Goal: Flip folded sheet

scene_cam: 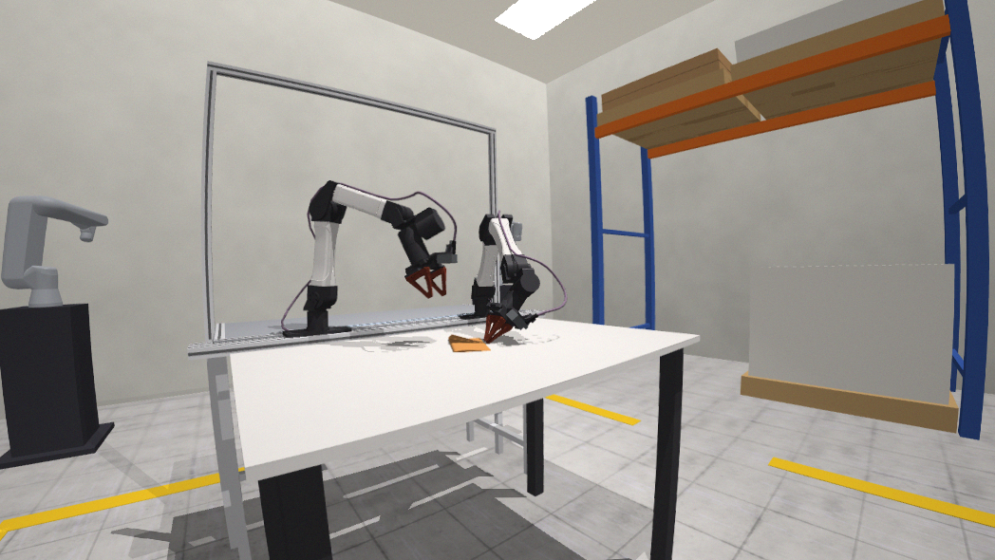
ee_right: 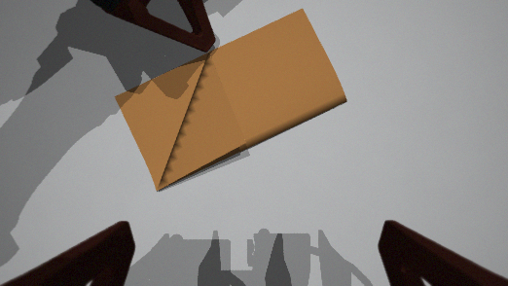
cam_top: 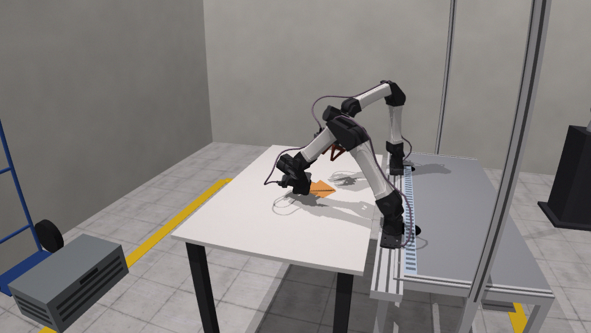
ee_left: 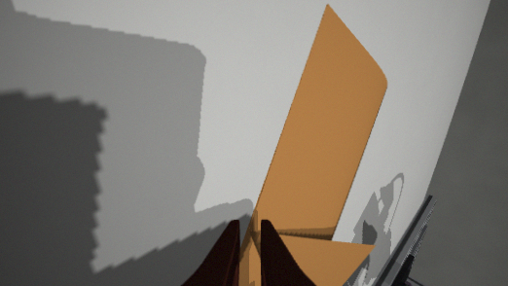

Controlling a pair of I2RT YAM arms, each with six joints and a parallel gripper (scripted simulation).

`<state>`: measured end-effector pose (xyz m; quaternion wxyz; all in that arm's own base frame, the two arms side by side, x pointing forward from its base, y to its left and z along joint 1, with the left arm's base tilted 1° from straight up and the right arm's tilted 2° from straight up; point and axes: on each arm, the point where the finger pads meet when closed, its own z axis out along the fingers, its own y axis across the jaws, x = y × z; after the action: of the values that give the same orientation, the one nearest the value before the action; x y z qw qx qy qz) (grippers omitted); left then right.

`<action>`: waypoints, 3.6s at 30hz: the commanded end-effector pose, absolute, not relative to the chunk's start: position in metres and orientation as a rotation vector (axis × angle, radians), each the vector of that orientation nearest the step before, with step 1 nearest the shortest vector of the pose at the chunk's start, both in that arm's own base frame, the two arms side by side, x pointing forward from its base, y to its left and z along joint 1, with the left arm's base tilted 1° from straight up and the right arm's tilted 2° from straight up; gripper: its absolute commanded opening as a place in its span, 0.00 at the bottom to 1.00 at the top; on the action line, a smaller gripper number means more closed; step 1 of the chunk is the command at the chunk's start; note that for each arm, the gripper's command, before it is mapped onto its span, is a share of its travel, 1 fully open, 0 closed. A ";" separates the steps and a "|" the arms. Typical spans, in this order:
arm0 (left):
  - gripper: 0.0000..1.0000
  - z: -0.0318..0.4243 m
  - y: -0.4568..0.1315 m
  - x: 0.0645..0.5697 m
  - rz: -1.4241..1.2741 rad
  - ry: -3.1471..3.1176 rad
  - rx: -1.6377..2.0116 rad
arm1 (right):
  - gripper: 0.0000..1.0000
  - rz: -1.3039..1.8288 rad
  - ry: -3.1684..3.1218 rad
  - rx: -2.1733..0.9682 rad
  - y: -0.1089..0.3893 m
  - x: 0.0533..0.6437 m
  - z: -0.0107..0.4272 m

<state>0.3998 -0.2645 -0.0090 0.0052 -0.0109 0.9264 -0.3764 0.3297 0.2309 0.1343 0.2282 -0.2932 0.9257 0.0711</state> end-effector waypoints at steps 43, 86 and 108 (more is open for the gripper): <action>0.10 -0.019 -0.265 0.398 -1.164 2.905 -0.033 | 0.31 1.261 2.499 0.551 0.243 0.359 0.045; 0.10 -0.019 -0.265 0.398 -1.164 2.905 -0.033 | 0.31 1.263 2.519 0.663 0.268 0.369 -0.008; 0.10 -0.021 -0.260 0.392 -1.159 2.931 -0.053 | 0.01 1.272 2.505 0.653 0.272 0.375 0.003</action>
<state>0.4014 -0.2678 -0.0089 0.0094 -0.0067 0.9231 -0.3843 0.3739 0.2680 0.0013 0.1309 0.2221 0.8583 0.4436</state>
